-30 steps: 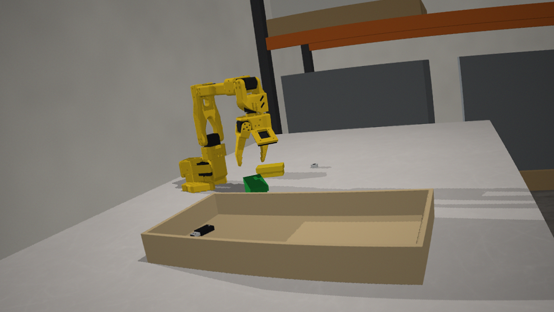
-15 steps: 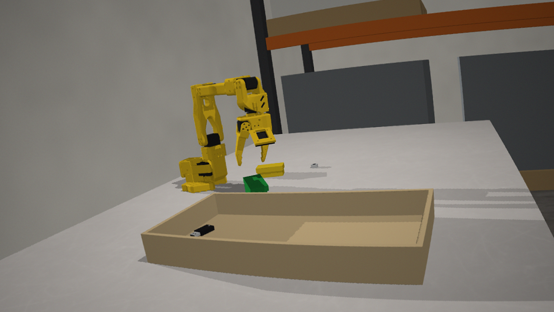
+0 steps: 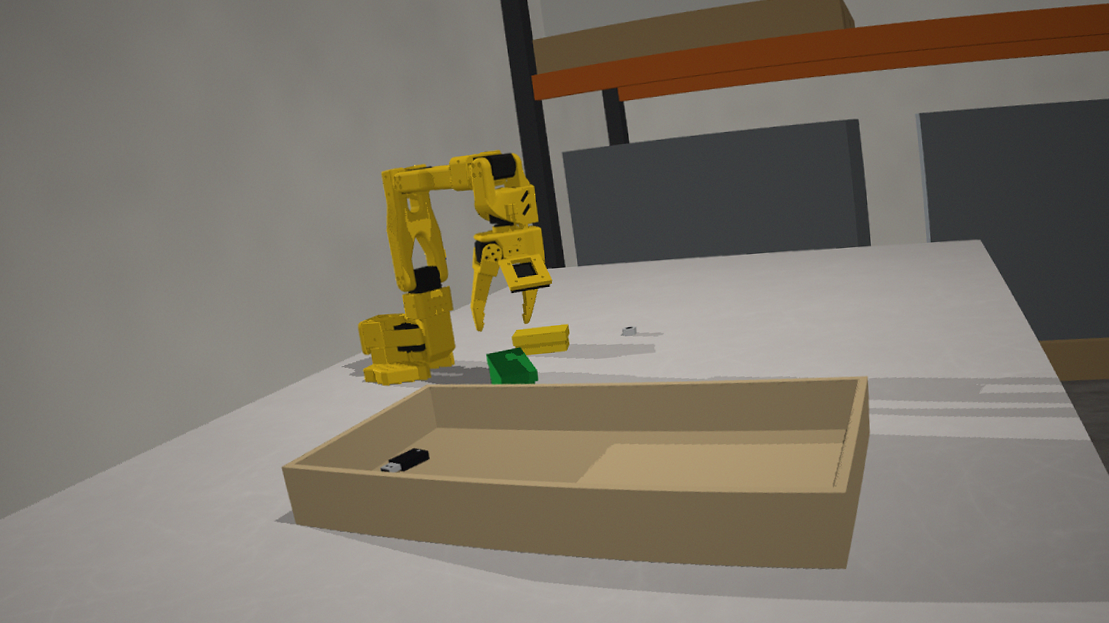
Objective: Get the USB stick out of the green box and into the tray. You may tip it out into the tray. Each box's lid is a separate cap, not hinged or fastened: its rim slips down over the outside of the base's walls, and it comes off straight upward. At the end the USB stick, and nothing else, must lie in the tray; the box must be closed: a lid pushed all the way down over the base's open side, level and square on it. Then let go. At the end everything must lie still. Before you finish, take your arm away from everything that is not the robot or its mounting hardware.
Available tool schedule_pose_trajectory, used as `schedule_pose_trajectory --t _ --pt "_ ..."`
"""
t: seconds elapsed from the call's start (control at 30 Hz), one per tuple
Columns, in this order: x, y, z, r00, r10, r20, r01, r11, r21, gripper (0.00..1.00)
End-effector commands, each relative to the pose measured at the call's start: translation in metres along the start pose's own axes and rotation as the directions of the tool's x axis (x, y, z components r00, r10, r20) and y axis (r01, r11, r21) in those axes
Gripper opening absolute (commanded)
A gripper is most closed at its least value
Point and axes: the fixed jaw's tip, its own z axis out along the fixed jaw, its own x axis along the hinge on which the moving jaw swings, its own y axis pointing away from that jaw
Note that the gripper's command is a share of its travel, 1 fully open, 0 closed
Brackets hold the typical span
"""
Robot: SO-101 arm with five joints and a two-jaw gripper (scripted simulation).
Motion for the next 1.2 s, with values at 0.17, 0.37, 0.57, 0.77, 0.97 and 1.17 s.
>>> schedule_pose_trajectory --t 0.17,0.37,0.57,0.77,0.97,1.17 --pt "-0.0019 0.0030 -0.0055 1.000 0.004 0.023 -0.004 1.000 -0.014 0.29" --pt "-0.0016 0.0033 -0.0051 1.000 0.004 0.023 -0.004 1.000 -0.014 0.29" --pt "0.0001 0.0046 -0.0026 1.000 0.004 0.023 -0.004 1.000 -0.014 0.29" --pt "0.0006 0.0051 -0.0018 1.000 0.004 0.023 -0.004 1.000 -0.014 0.29" --pt "0.0006 0.0051 -0.0018 1.000 0.004 0.023 -0.004 1.000 -0.014 0.29" --pt "0.0006 0.0051 -0.0018 1.000 0.004 0.023 -0.004 1.000 -0.014 0.29"
